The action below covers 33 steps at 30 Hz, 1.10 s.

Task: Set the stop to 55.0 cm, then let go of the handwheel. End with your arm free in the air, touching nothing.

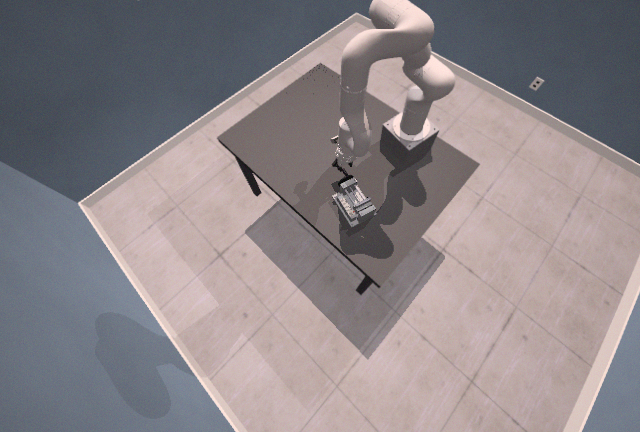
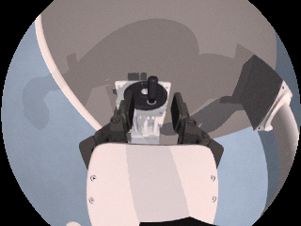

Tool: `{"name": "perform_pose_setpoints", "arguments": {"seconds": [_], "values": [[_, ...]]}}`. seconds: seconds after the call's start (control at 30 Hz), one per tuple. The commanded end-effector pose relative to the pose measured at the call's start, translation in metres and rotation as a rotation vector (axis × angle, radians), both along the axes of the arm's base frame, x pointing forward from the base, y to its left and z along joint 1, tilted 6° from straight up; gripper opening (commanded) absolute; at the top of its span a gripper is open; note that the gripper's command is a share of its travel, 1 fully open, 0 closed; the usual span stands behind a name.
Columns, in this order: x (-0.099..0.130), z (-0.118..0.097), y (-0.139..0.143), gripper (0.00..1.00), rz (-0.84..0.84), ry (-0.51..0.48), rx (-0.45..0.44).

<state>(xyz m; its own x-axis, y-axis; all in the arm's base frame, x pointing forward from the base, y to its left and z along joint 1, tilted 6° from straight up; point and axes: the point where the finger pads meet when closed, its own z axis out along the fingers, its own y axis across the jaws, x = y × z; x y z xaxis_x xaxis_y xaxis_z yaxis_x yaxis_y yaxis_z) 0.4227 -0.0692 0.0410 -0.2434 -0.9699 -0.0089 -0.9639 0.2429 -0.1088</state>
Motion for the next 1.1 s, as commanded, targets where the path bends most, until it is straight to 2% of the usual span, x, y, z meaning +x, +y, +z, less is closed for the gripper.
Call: {"name": "perform_pose_setpoints", "arguments": {"seconds": [0.0,0.43,1.0,1.03,1.07], "values": [[0.003,-0.019,0.000,0.57,0.000,-0.001,-0.002],[0.006,-0.049,-0.001,0.57,0.000,-0.002,0.001],[0.006,-0.052,-0.002,0.57,0.000,-0.002,0.002],[0.006,-0.052,-0.002,0.06,0.000,-0.002,0.002],[0.006,-0.052,-0.002,0.06,0.000,-0.002,0.002]]}}
